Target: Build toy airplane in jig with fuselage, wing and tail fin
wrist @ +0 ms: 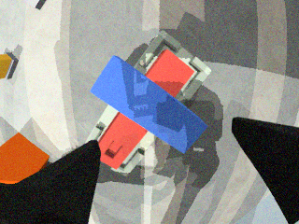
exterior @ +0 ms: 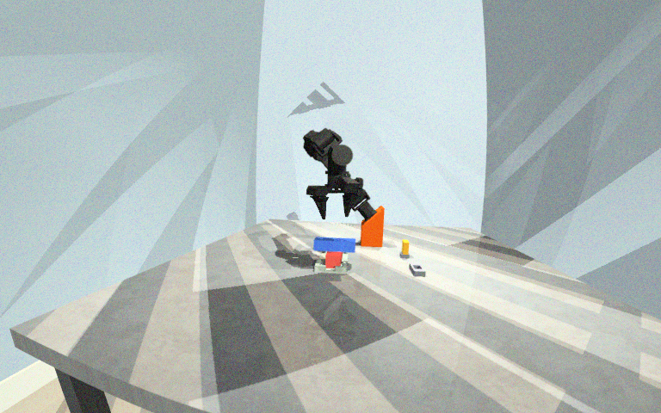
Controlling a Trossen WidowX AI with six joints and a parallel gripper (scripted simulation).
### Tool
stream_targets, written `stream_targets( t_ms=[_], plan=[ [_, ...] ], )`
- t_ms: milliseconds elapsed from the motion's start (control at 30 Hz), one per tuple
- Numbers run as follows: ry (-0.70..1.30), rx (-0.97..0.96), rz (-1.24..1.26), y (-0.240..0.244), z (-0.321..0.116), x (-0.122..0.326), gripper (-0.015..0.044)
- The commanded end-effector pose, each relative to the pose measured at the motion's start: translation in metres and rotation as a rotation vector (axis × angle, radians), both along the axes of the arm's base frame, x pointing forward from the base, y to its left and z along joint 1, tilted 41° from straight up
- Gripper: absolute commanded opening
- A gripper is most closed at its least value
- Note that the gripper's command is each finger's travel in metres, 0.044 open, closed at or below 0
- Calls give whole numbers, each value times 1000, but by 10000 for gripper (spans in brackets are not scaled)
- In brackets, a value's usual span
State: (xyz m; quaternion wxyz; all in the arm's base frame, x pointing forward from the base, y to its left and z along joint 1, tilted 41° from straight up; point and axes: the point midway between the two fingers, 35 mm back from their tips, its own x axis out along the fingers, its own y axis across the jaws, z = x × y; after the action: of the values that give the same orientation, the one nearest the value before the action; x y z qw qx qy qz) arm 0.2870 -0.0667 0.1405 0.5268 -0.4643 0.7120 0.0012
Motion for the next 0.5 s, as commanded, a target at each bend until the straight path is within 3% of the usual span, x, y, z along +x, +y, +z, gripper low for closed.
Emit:
stream_targets(
  t_ms=[0,167,467],
  plan=[
    [-261,-3,-303,0,1,-1,440],
    [-532,-10,-612,0,1,0,440],
    [-541,-8,-622,1,0,0,440]
  ],
)
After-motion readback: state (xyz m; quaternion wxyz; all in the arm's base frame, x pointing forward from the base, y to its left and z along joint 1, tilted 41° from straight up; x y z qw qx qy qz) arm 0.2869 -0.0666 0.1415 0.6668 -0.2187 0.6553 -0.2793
